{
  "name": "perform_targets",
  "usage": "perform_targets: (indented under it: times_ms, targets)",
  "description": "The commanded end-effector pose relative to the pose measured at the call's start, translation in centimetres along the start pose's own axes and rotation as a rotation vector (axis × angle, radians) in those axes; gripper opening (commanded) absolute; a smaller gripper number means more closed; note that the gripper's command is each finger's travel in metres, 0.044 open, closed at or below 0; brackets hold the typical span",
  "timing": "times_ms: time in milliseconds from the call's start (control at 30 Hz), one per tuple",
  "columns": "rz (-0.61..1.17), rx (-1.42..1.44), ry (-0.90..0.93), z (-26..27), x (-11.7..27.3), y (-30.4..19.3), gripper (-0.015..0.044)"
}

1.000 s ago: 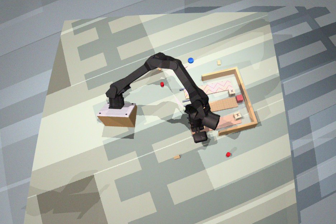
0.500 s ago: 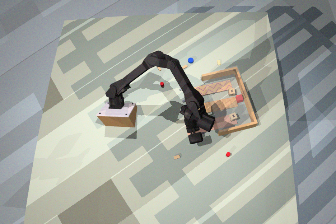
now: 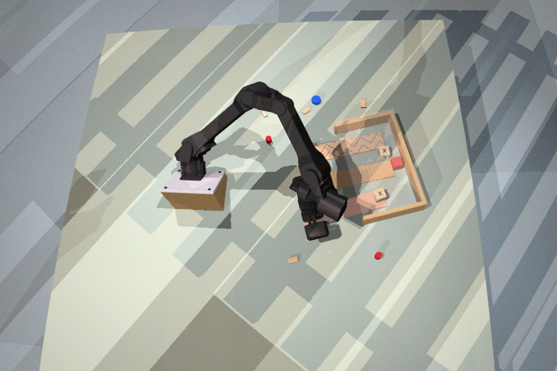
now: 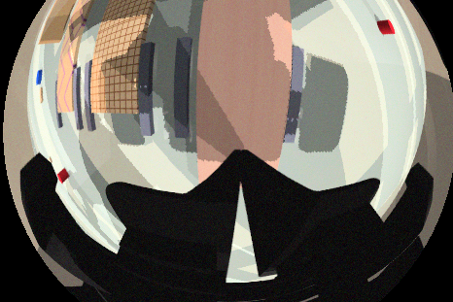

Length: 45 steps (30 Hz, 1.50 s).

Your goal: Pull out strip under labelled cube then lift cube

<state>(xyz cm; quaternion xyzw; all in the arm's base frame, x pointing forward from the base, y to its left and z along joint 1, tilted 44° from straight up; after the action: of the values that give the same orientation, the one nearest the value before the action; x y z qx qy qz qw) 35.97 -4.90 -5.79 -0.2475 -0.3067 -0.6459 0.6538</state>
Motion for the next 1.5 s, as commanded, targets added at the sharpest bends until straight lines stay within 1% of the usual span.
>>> perform_targets:
  times_ms: [0,1467]
  targets:
    - [0.021,-0.007,0.0,-0.2,-0.5,-1.3,0.0]
    - [0.024,-0.01,-0.002,-2.0,-0.4,-8.0,0.0]
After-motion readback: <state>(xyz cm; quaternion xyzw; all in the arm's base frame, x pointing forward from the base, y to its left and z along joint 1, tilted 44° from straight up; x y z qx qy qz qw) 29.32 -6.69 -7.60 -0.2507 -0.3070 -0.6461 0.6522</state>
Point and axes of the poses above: the point midway between the two fingers, 35 mm back from their tips, its own x axis back along the fingers, its own z axis across the jaws, y = z × x, the point moved 3 cm from there along x, back along the fingers, and after that the axes turned 14 degrees about -x, right-handed, at the moved point
